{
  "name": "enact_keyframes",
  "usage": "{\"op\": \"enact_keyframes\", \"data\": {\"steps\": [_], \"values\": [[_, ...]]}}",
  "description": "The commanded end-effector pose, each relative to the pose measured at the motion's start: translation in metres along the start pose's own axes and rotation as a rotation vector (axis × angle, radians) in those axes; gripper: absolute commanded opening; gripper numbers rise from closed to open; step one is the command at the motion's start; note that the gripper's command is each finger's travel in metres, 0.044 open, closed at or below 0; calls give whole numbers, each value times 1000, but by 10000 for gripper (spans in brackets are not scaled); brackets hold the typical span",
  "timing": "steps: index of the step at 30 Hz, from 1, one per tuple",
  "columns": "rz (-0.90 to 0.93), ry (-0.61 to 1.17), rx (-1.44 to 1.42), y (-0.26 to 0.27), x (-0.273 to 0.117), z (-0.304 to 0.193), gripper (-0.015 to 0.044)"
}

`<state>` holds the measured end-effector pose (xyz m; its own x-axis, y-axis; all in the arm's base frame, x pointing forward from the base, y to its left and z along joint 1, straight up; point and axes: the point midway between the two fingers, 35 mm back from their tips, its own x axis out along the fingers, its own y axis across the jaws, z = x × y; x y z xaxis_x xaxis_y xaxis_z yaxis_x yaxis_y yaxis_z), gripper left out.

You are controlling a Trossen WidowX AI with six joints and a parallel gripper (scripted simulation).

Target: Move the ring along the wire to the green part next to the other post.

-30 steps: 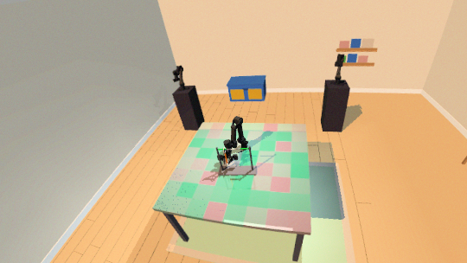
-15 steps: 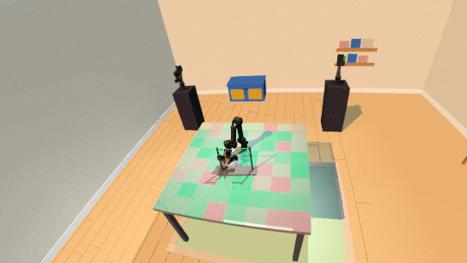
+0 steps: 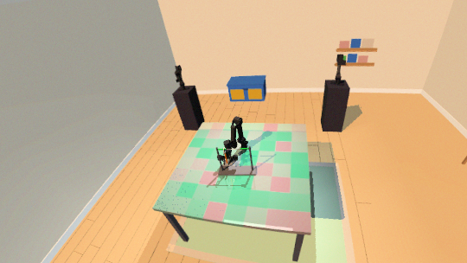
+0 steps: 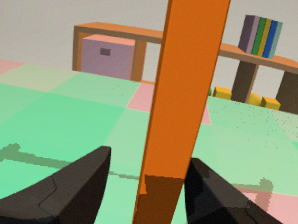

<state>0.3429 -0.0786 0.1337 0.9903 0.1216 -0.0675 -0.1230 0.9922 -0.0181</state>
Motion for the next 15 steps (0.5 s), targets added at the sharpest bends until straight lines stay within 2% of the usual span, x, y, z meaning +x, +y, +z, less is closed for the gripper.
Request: {"op": "enact_keyframes", "data": {"steps": [1,4,15], "values": [[-3,4,8,-1,0,-2,160],[-3,4,8,-1,0,-2,160],[0,0,1,0,0,0,-129]]}}
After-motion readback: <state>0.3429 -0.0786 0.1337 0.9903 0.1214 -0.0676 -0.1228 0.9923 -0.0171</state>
